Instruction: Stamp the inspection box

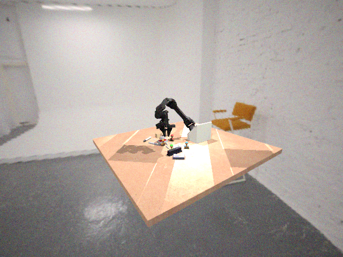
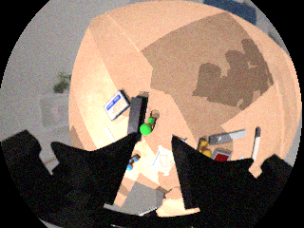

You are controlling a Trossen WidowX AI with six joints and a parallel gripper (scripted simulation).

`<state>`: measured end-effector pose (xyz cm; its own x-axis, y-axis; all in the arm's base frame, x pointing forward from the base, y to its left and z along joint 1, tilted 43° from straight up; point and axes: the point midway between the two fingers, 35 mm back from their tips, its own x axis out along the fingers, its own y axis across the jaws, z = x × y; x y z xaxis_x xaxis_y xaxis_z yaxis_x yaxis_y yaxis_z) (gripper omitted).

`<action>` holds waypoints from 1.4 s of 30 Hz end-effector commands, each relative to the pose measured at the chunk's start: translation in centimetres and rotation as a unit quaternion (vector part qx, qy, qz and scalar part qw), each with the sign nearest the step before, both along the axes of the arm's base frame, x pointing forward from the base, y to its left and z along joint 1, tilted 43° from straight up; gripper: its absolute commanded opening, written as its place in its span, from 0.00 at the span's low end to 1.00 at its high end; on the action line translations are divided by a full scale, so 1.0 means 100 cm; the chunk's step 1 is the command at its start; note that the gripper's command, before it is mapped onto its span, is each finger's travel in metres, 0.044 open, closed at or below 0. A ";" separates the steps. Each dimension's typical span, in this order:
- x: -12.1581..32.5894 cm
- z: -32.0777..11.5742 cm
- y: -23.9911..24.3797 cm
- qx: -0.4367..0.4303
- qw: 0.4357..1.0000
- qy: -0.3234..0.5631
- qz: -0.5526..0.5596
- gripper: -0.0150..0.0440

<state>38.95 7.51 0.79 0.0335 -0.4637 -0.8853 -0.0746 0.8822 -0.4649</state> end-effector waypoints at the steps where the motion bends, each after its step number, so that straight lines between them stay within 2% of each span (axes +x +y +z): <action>1: -0.025 -0.050 0.011 -0.120 0.989 -0.006 -0.084 0.63; 16: -0.024 -0.053 0.008 -0.125 0.988 -0.007 -0.086 0.63; 42: -0.024 -0.085 -0.020 -0.125 0.988 -0.007 -0.086 0.63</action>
<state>36.58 5.82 -7.34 -0.0551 -0.6649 -0.7449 0.0801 0.7407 -0.6670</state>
